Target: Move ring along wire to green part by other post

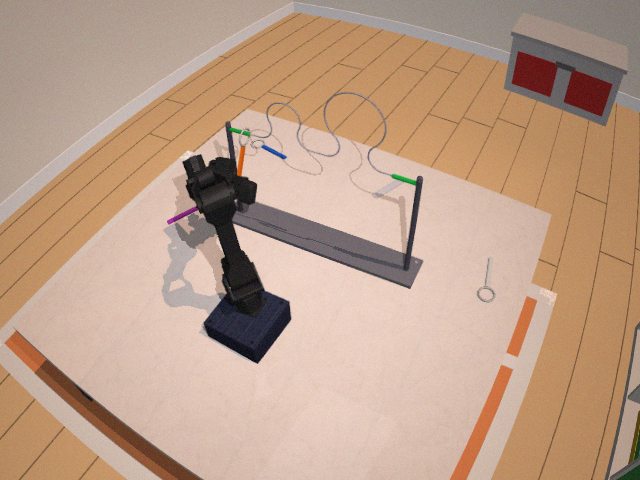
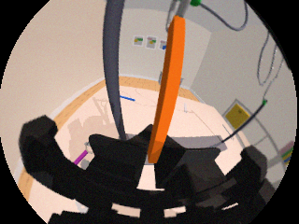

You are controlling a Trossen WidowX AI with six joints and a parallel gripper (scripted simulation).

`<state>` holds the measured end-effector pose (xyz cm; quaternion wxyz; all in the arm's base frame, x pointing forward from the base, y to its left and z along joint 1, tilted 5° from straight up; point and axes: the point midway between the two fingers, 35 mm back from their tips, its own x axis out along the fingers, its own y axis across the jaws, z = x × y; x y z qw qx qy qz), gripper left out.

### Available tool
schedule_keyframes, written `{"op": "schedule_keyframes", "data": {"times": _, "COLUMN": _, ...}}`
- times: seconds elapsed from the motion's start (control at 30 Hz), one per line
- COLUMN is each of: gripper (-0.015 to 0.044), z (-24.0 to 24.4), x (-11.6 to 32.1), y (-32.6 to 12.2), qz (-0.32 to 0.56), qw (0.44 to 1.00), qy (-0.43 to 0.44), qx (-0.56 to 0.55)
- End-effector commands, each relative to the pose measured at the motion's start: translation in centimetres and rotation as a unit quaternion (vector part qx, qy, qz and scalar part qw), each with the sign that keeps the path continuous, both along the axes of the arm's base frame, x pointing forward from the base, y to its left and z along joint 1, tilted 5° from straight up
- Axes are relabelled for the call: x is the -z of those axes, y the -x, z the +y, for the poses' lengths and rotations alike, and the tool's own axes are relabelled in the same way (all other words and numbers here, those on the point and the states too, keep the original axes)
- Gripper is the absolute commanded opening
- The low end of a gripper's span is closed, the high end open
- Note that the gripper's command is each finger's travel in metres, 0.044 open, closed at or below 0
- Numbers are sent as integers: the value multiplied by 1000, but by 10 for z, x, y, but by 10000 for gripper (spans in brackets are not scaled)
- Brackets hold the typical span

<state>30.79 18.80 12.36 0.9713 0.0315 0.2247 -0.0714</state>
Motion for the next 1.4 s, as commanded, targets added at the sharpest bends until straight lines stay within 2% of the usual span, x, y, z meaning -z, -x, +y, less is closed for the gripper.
{"op": "schedule_keyframes", "data": {"times": 0.0, "gripper": -97, "z": 0, "x": 0, "y": 0, "qz": 0, "qw": 1000, "qy": 0, "qx": 0}}
{"op": "schedule_keyframes", "data": {"times": 0.33, "gripper": 160, "z": 1, "x": -1, "y": 2, "qz": 0, "qw": 1000, "qy": 0, "qx": 0}}
{"op": "schedule_keyframes", "data": {"times": 0.73, "gripper": 160, "z": 6, "x": -20, "y": 44, "qz": 1, "qw": 1000, "qy": -1, "qx": 3}}
{"op": "schedule_keyframes", "data": {"times": 1.37, "gripper": 160, "z": 6, "x": -21, "y": 45, "qz": 1, "qw": 1000, "qy": 0, "qx": 3}}
